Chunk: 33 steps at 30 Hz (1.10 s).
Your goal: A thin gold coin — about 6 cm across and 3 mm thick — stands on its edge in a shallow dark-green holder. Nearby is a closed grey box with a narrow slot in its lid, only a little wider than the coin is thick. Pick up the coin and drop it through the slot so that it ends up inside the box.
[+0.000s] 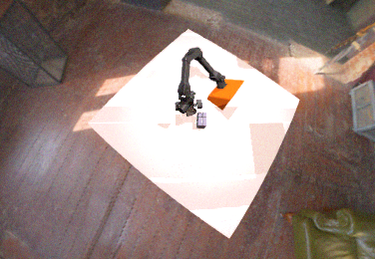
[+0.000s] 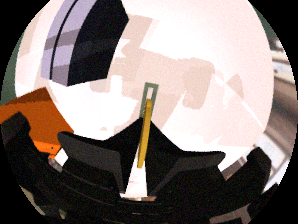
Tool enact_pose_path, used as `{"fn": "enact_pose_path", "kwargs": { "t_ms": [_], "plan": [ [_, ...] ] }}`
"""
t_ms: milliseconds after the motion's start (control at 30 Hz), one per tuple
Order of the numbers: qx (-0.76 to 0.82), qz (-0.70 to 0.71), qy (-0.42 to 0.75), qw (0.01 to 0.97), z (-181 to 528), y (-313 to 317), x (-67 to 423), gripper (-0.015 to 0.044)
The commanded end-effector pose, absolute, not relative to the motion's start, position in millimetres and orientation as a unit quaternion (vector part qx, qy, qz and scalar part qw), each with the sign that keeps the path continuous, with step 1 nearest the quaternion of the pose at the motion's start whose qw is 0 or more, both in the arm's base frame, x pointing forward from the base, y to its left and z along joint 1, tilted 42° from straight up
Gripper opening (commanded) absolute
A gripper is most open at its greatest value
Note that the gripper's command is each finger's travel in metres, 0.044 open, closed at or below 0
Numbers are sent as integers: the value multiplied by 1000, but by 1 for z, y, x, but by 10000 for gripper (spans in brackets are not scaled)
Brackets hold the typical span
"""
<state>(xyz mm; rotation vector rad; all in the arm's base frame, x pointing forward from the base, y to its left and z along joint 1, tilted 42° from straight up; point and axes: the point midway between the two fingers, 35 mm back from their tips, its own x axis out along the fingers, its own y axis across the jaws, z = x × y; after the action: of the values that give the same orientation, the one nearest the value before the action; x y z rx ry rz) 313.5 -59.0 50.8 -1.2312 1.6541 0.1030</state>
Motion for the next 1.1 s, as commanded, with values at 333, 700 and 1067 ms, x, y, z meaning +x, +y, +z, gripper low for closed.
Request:
{"fn": "enact_pose_path", "kwargs": {
  "t_ms": [333,700,1067],
  "plan": [
    [-510,40,684,520,80,-35,314,0],
    [-512,39,683,519,101,-19,310,0],
    [-466,-19,684,560,98,-12,316,0]
  ]
}}
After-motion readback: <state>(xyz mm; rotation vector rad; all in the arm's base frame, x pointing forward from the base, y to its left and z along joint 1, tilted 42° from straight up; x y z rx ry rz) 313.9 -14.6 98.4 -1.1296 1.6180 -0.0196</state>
